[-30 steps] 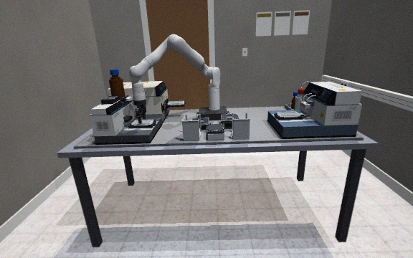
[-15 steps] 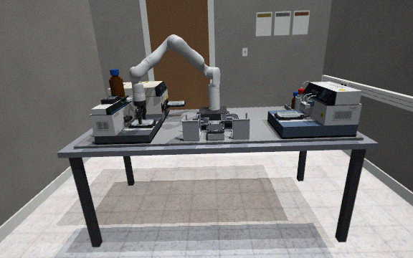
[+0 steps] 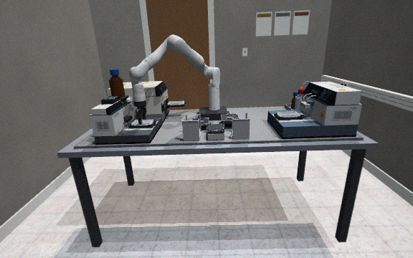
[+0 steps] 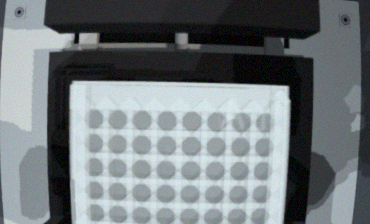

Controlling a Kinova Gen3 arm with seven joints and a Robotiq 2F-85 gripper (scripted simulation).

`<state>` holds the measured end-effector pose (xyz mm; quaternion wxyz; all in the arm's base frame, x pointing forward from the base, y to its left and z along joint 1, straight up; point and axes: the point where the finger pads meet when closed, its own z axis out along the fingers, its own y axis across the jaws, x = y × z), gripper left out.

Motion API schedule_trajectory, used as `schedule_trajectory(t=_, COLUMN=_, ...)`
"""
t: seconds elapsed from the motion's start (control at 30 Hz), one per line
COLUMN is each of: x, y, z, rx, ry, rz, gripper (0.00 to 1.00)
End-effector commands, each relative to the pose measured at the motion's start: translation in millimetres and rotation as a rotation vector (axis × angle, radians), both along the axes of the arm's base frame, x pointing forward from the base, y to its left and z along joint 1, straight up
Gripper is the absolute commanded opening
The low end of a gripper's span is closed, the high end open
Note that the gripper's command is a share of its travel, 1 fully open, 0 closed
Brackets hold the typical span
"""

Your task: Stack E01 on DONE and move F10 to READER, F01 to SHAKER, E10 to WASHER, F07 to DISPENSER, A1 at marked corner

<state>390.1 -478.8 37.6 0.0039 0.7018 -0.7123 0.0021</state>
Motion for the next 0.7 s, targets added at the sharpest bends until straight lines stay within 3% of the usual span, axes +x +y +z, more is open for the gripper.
schedule_trajectory(t=0.0, x=0.1, y=-0.6, z=-1.2, rx=-0.001, ry=-0.003, rz=0.003, gripper=1.0)
schedule_trajectory(t=0.13, x=0.1, y=-0.6, z=-1.2, rx=-0.001, ry=-0.003, rz=0.003, gripper=1.0)
schedule_trajectory(t=0.17, x=0.1, y=-0.4, z=0.1, rx=-0.001, ry=-0.002, rz=0.0, gripper=0.94)
schedule_trajectory(t=0.67, x=0.1, y=-0.4, z=0.1, rx=-0.001, ry=-0.002, rz=0.0, gripper=0.94)
